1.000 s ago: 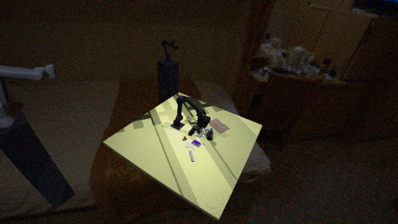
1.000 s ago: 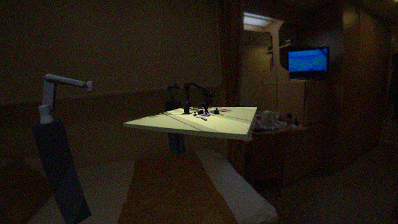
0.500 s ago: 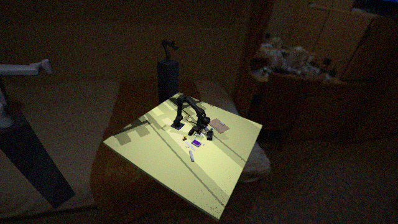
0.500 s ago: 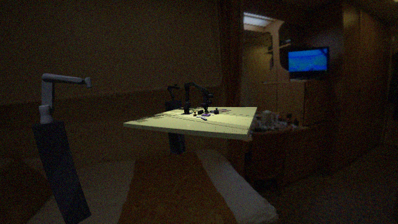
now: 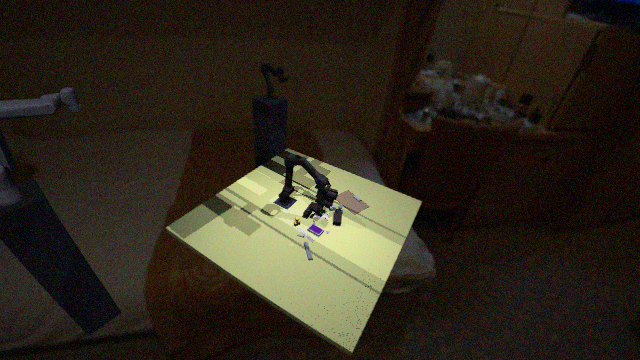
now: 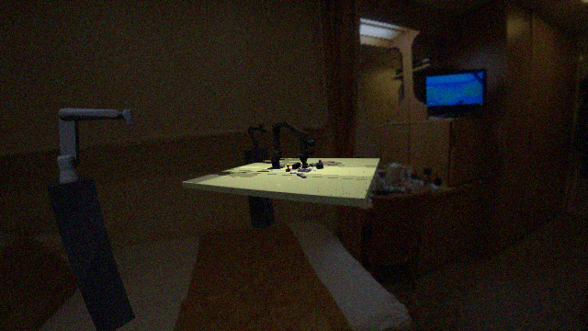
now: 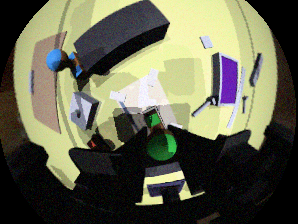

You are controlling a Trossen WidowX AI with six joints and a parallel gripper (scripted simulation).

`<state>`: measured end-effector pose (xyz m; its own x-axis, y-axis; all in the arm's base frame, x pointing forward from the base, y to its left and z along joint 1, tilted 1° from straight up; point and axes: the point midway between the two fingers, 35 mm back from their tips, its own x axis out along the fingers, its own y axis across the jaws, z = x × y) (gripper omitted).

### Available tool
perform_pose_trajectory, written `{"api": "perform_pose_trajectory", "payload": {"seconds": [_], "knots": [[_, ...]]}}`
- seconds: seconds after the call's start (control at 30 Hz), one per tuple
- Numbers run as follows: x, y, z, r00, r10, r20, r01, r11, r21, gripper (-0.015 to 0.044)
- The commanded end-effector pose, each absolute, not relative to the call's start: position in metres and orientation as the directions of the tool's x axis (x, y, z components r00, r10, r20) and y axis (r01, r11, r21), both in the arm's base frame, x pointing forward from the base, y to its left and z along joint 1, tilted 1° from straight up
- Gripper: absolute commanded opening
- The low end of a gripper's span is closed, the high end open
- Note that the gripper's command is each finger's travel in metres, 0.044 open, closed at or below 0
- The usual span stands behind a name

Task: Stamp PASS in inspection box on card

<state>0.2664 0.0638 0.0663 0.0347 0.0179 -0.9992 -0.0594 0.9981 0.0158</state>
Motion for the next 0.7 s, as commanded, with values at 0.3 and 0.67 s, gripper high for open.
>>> {"api": "perform_pose_trajectory", "payload": {"seconds": [0.3, 0.67], "knots": [[0.2666, 0.0634, 0.0634, 0.036, 0.015, -0.999, -0.055, 0.998, 0.013, 0.0], [0.2667, 0.0634, 0.0612, 0.036, 0.015, -0.999, -0.055, 0.998, 0.013, 0.0]]}}
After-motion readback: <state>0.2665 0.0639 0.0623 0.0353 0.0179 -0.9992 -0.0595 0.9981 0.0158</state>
